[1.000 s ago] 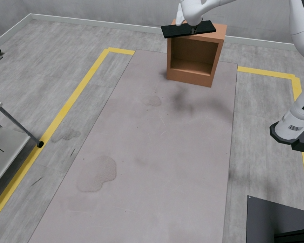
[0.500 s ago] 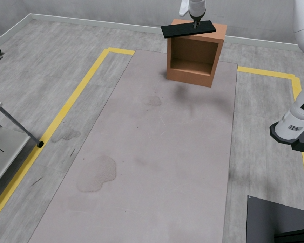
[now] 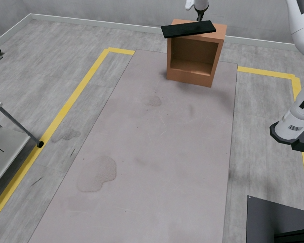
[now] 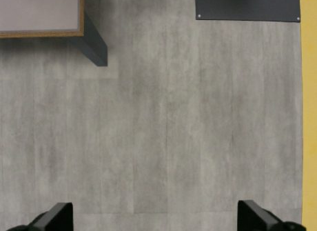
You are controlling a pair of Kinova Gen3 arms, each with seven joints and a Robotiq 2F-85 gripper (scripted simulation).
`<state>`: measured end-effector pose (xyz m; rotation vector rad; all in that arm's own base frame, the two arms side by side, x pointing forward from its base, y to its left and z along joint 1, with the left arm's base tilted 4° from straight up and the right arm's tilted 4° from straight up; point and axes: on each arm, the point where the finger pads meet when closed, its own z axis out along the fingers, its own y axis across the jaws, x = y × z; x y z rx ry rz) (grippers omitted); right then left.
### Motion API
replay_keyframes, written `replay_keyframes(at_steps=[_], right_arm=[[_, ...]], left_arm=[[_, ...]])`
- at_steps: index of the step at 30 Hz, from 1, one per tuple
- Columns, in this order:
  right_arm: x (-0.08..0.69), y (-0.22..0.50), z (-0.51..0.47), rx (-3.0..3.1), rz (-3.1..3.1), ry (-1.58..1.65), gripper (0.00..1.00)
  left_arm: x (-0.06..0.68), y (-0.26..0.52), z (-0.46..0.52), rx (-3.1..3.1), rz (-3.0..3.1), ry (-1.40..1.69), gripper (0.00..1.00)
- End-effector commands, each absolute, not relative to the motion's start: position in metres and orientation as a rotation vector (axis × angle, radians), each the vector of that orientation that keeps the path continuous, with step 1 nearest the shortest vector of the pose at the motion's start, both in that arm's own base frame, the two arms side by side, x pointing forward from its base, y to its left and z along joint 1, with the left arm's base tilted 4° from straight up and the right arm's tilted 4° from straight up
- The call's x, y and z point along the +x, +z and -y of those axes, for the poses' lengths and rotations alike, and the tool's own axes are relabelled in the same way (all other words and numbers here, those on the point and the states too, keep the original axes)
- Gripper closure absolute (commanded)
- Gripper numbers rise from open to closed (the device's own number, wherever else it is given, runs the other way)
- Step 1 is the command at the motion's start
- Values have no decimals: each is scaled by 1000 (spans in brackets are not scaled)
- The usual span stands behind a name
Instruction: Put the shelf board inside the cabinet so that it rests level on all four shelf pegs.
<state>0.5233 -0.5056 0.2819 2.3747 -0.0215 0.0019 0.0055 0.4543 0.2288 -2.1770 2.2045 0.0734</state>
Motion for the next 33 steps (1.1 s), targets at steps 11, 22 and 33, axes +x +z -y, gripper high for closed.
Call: replay_keyframes(at_steps=[11,22,33], right_arm=[[525,270,579,2376,22,3,903],[525,266,602,2376,22,3,903],[525,265,609,2376,22,3,903]], left_arm=[[5,229,-455,-2176,-2203,75,2],[5,229,-455,-2176,-2203,75,2],[5,229,-455,-2176,-2203,75,2]])
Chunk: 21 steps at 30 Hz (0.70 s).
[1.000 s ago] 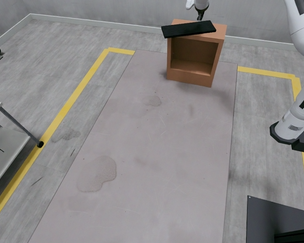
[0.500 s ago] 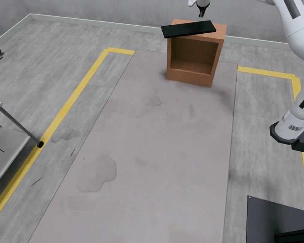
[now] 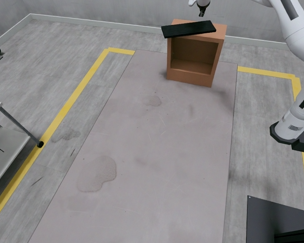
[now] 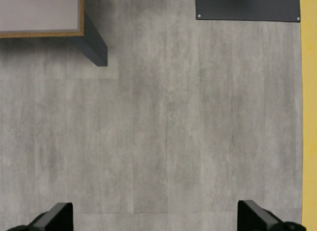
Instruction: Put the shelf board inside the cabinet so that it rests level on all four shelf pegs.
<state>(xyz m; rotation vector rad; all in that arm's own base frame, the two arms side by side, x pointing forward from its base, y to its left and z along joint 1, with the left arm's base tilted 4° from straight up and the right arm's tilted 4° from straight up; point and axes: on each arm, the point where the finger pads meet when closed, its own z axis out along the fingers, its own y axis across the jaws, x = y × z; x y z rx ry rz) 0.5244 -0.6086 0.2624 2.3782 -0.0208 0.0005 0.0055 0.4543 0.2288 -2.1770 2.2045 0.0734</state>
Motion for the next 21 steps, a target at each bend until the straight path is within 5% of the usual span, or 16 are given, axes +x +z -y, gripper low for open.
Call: replay_keyframes(at_steps=[1,21], right_arm=[[525,265,609,2376,22,3,903],[525,242,610,2376,22,3,903]], left_arm=[[5,229,-455,-2176,-2203,75,2],[5,229,-455,-2176,-2203,75,2]])
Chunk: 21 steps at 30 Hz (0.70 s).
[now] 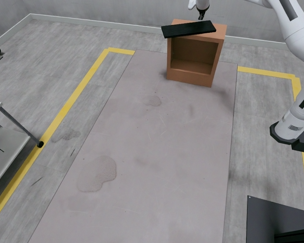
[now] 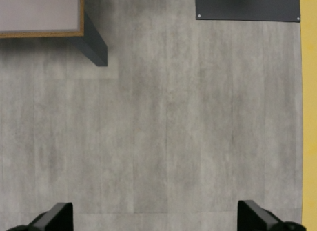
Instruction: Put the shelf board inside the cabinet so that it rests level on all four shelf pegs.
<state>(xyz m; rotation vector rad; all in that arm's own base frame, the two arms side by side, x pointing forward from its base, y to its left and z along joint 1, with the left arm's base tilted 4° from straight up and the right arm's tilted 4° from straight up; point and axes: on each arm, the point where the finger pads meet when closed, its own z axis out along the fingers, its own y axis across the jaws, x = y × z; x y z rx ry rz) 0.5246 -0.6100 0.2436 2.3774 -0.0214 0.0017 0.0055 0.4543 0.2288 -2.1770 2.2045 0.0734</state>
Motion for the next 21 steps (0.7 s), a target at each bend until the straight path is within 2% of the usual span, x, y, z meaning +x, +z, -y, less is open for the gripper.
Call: replay_keyframes(at_steps=[1,21], right_arm=[[525,239,611,2376,22,3,903],[525,222,611,2376,22,3,903]], left_arm=[[5,229,-455,-2176,-2203,75,2],[5,229,-455,-2176,-2203,75,2]])
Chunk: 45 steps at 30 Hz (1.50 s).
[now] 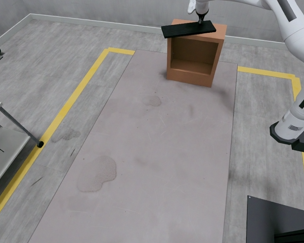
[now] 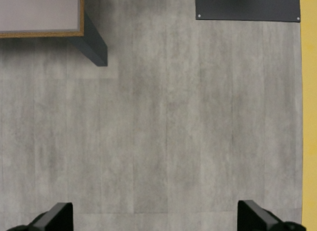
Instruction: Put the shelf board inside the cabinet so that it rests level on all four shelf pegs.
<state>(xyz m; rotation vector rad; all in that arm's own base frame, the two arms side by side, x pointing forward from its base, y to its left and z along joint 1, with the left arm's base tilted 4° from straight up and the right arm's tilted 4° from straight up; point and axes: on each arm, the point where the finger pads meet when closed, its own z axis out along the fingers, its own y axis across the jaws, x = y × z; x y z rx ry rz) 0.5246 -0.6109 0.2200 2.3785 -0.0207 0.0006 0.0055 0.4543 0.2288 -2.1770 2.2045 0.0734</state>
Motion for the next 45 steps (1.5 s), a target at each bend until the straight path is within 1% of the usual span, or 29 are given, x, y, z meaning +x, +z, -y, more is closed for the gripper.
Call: replay_keyframes(at_steps=[1,26,45], right_arm=[[525,222,610,2376,22,3,903],[526,220,568,2376,22,3,903],[526,219,565,2376,22,3,903]], left_arm=[[5,229,-455,-2176,-2203,75,2],[5,229,-455,-2176,-2203,75,2],[5,229,-455,-2176,-2203,75,2]])
